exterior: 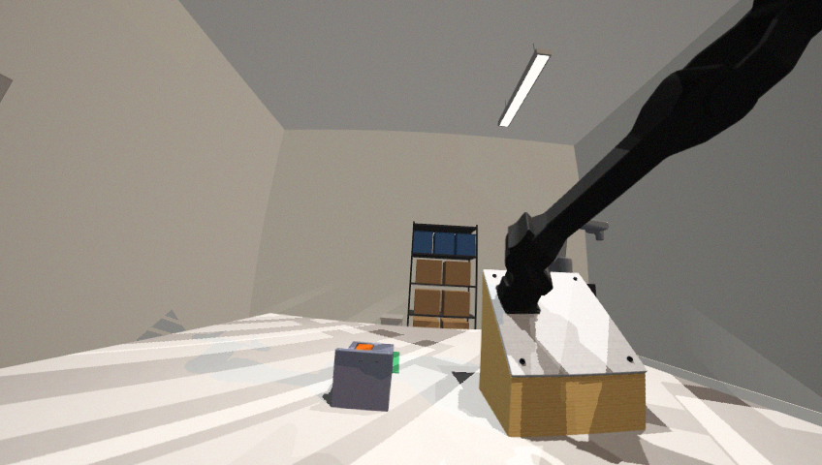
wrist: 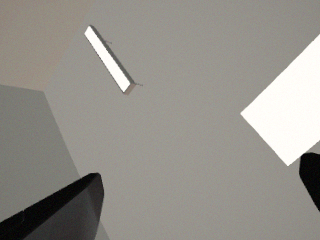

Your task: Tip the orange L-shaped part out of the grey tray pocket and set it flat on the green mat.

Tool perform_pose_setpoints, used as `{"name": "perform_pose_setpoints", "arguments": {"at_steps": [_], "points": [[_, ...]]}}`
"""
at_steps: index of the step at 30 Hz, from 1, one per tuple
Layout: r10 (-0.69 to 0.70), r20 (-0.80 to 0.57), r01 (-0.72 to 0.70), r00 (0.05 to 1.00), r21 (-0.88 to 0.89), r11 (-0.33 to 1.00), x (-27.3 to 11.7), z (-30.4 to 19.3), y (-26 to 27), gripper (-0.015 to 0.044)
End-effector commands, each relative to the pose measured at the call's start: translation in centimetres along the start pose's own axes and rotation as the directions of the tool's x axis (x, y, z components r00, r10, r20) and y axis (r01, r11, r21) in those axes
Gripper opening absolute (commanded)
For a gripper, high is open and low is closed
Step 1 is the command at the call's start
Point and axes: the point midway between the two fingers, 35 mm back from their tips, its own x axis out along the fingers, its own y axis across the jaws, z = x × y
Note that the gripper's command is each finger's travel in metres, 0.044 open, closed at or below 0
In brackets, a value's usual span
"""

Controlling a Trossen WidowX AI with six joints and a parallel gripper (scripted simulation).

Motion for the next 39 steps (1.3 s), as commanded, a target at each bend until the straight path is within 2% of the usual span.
{"name": "perform_pose_setpoints", "arguments": {"at_steps": [1,8,9,11,15,21,29,34,39], "points": [[0.0,-0.004,0.0,1.0,0.007,1.0,0.0,0.1,-0.1,0.0374],[-0.148,0.08,0.146,0.986,0.037,0.989,0.7,7.1,-5.6,0.019],[-0.164,0.097,0.161,0.982,0.04,0.986,0.8,8.1,-6.2,0.018],[-0.209,0.131,0.198,0.969,0.091,0.976,0.8,9.8,-7.4,0.018],[-0.295,0.263,0.267,0.919,0.139,0.954,0.7,16.8,-10.3,0.018],[-0.331,0.49,0.278,0.806,0.181,0.943,-0.4,27.3,-12.0,0.018],[-0.24,0.779,0.136,0.579,0.198,0.971,-3.6,41.2,-10.4,0.018],[-0.106,0.915,-0.041,0.389,0.132,0.99,-6.5,49.1,-7.0,0.018],[0.075,0.983,-0.262,0.166,-0.029,0.965,-10.1,55.8,-2.0,0.018]]}}
